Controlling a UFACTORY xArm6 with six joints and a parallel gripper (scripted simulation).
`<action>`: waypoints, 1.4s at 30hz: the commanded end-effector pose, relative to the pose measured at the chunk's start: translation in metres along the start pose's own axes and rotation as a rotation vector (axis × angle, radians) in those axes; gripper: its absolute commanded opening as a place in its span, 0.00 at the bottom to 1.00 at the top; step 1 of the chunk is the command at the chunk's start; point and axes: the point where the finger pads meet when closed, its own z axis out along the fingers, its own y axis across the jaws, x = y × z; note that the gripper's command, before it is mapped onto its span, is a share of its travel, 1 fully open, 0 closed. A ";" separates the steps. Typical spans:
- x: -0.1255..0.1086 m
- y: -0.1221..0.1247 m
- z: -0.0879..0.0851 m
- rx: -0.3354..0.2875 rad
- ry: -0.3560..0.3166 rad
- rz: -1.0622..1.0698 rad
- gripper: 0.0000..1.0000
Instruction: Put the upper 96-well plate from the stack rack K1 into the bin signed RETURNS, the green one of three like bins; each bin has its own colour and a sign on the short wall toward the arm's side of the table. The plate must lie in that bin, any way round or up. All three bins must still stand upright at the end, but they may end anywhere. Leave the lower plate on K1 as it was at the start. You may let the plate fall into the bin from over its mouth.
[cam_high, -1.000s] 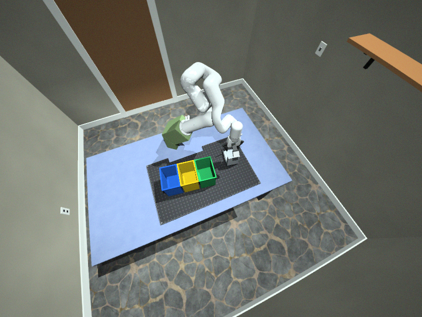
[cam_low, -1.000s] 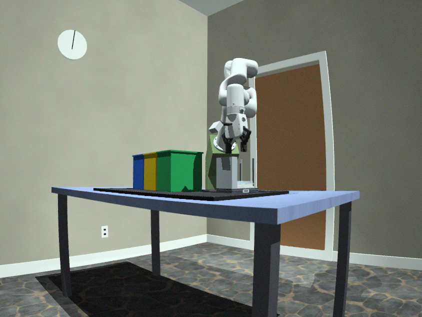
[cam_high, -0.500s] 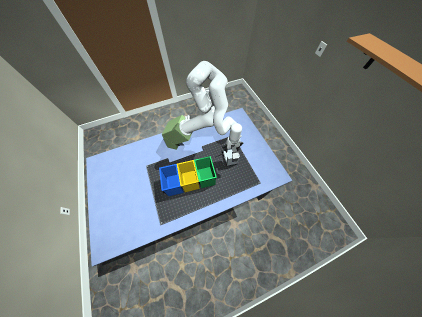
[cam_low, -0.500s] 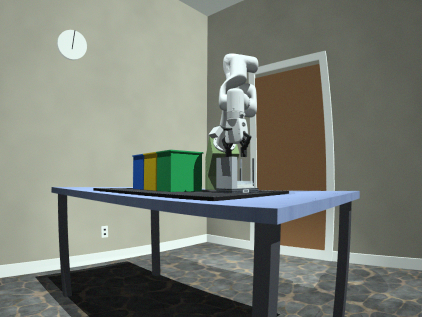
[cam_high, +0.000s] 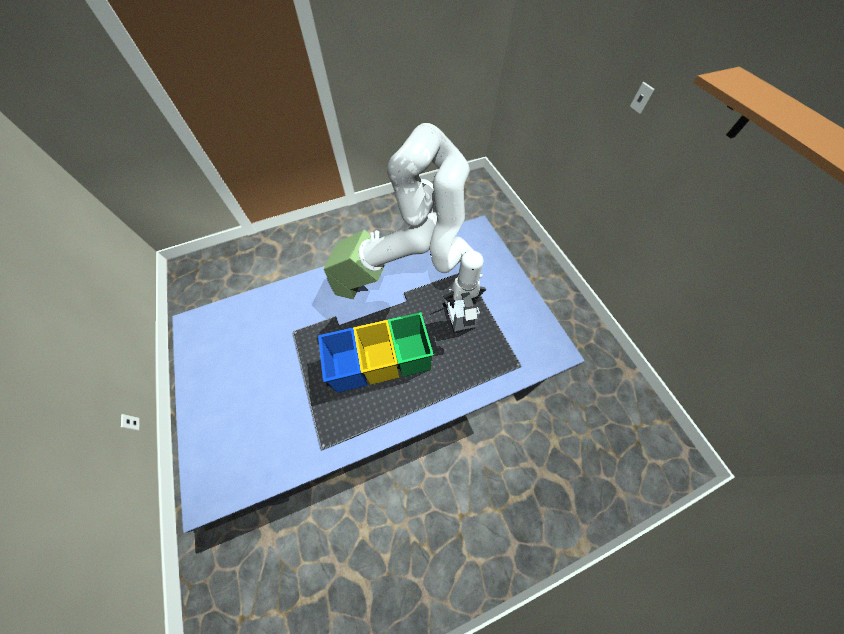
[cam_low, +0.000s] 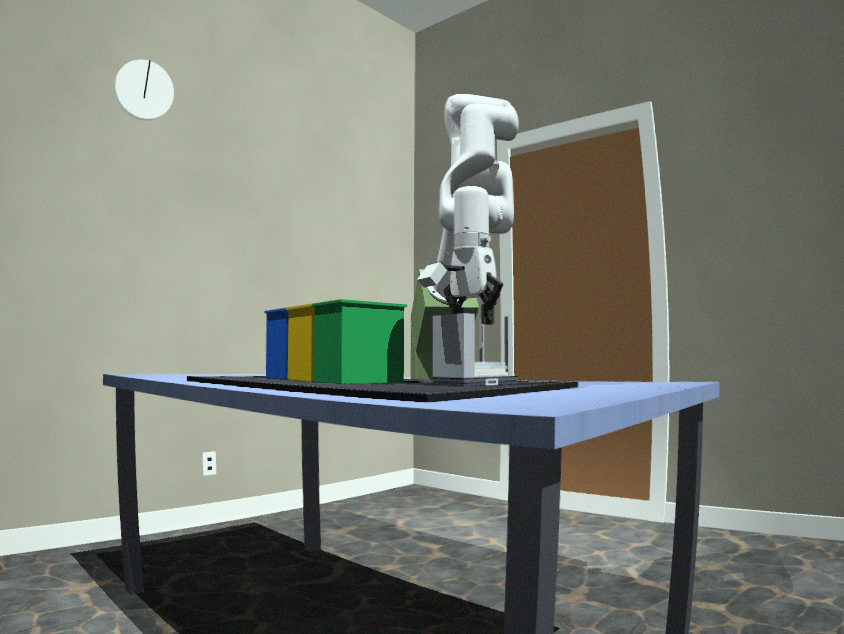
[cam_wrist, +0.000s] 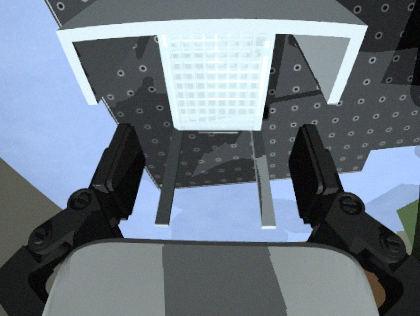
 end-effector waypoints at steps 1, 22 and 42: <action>0.001 -0.002 0.010 0.005 0.000 0.000 1.00; 0.001 -0.004 0.037 0.003 -0.001 0.000 1.00; 0.001 -0.001 0.063 0.003 -0.001 0.000 1.00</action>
